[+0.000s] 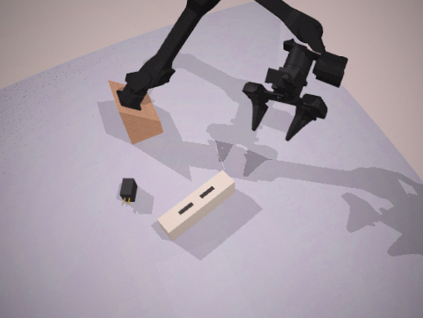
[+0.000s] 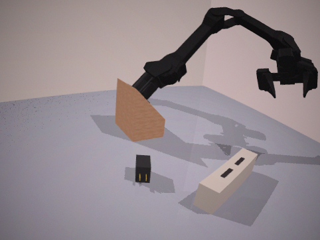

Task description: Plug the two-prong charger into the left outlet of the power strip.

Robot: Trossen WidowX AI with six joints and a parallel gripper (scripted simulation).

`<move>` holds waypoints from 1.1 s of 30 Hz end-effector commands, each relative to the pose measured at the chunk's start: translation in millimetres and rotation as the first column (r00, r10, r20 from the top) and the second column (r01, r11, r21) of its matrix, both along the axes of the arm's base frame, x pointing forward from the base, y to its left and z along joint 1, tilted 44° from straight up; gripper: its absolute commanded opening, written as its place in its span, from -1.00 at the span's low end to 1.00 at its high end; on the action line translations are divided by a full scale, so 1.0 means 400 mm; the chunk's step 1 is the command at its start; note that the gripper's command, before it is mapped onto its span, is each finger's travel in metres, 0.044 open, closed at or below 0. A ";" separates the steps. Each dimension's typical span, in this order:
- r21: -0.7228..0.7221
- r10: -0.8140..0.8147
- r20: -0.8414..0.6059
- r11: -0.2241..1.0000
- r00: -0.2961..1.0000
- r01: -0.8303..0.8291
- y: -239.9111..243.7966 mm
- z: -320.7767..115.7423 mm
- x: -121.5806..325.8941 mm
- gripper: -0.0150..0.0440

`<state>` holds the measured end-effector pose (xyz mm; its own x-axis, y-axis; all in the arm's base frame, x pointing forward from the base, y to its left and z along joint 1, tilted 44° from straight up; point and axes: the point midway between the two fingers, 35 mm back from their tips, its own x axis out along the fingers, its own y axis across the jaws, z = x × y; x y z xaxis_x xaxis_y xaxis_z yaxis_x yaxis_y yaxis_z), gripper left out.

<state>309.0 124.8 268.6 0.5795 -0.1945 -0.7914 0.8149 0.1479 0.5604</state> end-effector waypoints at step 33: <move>-0.037 0.310 -0.490 0.927 0.815 -0.374 -0.163 -0.308 0.055 1.00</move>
<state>331.3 68.8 162.9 0.2518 -0.1844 -0.9500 0.8688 0.4756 0.1380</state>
